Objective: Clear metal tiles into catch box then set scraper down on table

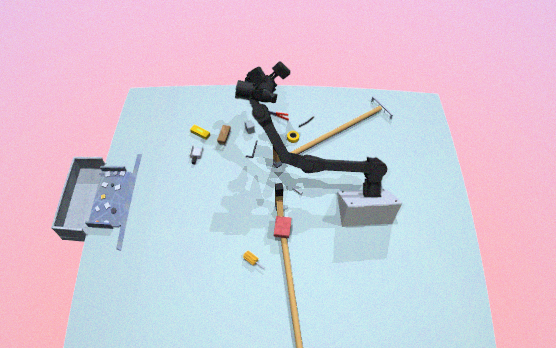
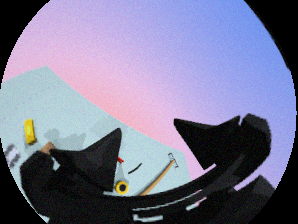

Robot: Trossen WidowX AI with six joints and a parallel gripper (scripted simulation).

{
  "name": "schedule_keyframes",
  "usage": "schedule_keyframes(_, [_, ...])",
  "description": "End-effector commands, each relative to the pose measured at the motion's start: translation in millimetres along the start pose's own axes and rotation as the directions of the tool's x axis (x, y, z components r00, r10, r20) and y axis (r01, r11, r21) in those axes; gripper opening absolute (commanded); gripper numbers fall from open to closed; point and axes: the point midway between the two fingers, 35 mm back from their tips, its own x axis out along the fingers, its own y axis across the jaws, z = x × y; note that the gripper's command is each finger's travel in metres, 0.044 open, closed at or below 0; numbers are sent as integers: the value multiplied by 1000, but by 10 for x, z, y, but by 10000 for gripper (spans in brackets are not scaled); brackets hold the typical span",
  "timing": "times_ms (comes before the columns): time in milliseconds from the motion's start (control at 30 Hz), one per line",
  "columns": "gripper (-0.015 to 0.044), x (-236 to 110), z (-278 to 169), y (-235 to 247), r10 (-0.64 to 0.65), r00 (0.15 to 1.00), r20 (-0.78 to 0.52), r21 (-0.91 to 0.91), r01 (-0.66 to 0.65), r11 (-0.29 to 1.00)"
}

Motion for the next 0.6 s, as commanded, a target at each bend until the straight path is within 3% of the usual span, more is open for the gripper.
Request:
schedule_keyframes(0, [426,-2,3,-3,0,1000,0,0,0,1000])
schedule_keyframes(567, [440,-158,292,-334,15,1000,27,-32,-14,999])
